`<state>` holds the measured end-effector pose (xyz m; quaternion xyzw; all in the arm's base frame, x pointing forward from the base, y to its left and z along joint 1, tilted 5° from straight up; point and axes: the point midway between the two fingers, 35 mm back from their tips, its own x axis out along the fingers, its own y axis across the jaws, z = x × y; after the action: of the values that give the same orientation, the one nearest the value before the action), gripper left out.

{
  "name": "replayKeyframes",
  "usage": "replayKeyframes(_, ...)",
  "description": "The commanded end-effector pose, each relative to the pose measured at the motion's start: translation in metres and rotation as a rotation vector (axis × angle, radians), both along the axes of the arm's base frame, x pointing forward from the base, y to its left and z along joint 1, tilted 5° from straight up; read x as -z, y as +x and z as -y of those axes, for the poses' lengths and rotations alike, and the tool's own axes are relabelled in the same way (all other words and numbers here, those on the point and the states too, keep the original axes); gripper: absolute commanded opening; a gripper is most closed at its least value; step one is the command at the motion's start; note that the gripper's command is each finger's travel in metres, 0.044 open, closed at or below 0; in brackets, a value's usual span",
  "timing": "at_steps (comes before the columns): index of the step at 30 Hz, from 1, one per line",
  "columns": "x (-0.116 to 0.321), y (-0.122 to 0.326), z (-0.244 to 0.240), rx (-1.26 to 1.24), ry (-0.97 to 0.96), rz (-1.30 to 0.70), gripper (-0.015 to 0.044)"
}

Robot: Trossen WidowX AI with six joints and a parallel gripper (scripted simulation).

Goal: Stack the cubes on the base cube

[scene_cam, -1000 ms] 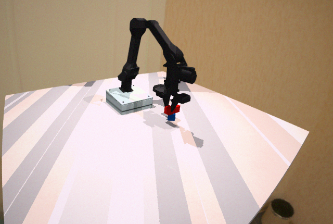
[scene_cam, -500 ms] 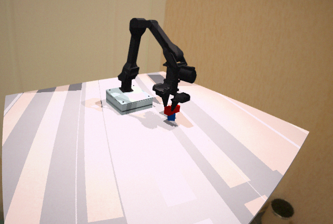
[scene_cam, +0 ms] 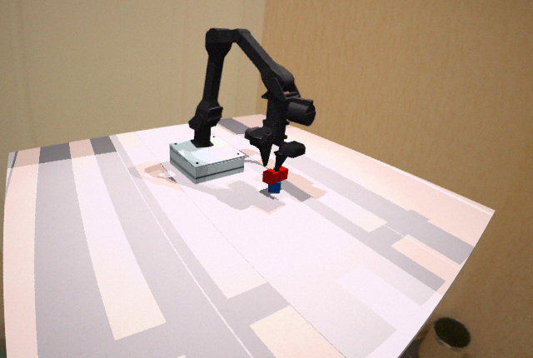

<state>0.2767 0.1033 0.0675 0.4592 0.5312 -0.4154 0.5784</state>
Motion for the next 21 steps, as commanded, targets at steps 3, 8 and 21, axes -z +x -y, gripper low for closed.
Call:
replayKeyframes(3, -0.011, 0.001, -0.001, 0.002, 0.004, 0.009, 0.0205)
replayKeyframes(8, -0.017, 0.001, -0.001, 0.002, 0.004, 0.009, 0.0205)
replayKeyframes(21, -0.034, -0.001, -0.001, 0.002, 0.004, 0.009, 0.0205)
